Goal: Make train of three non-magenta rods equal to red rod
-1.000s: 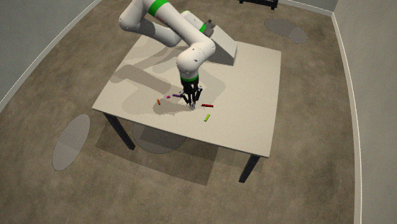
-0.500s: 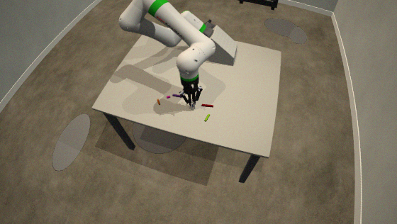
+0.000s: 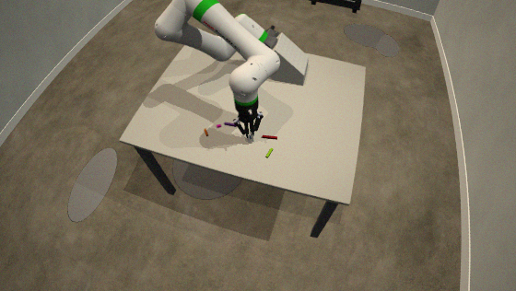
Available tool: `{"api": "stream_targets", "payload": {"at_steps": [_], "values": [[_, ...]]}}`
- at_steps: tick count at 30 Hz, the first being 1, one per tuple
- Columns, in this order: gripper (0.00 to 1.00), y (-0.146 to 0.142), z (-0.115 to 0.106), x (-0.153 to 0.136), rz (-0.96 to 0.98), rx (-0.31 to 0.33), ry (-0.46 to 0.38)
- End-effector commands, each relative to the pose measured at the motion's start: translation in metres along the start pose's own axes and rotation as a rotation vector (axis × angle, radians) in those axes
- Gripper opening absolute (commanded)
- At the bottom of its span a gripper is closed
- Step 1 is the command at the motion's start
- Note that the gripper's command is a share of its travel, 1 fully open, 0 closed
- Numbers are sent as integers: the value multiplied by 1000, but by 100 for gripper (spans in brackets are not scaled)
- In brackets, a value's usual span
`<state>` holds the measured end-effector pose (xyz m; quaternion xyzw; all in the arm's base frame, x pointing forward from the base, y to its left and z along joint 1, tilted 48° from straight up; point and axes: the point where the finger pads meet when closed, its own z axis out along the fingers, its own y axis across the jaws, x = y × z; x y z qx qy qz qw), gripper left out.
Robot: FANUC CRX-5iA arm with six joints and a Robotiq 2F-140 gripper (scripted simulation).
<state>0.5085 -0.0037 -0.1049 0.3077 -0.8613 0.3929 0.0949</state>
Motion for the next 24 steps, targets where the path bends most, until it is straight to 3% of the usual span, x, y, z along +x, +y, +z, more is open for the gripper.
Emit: {"api": "stream_targets", "payload": {"at_steps": [1,24], "values": [[3,0,1,0,0,0,0],[3,0,11,0,0,0,0]]}}
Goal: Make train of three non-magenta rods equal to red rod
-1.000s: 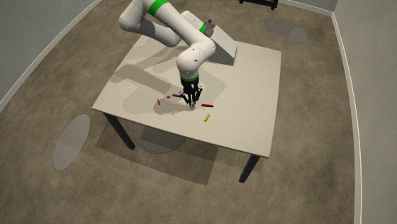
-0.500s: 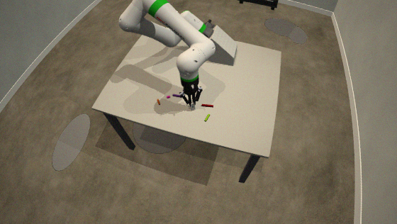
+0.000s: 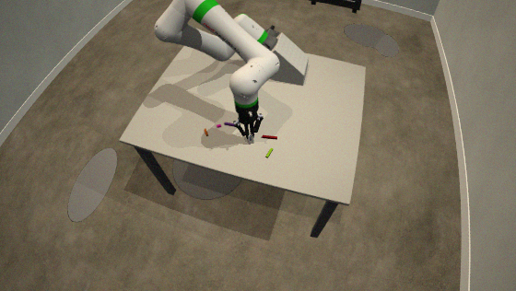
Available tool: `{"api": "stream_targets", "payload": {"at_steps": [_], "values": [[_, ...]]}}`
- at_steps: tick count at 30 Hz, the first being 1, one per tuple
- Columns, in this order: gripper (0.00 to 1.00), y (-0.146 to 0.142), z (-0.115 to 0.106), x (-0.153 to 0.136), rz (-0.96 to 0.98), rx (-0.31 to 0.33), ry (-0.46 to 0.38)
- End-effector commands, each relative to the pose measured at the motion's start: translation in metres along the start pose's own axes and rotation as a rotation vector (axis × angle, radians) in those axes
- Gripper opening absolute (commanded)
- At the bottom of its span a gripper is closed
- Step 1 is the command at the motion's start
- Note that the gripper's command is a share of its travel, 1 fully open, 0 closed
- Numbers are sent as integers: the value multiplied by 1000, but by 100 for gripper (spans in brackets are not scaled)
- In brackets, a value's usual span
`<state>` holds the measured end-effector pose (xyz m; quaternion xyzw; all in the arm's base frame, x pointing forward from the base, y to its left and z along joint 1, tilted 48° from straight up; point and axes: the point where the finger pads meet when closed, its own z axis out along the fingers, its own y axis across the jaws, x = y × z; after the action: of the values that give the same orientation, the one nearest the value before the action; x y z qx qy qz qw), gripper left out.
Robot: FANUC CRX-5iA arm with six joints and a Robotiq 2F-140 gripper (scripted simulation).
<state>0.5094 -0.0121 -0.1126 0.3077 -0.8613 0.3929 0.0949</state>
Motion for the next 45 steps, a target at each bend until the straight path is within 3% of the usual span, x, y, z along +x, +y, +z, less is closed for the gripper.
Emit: {"api": "stream_targets", "payload": {"at_steps": [1,32,45], "values": [[3,0,0,0,0,0,0],[3,0,0,0,0,0,0],[15,0,0,0,0,0,0]]}}
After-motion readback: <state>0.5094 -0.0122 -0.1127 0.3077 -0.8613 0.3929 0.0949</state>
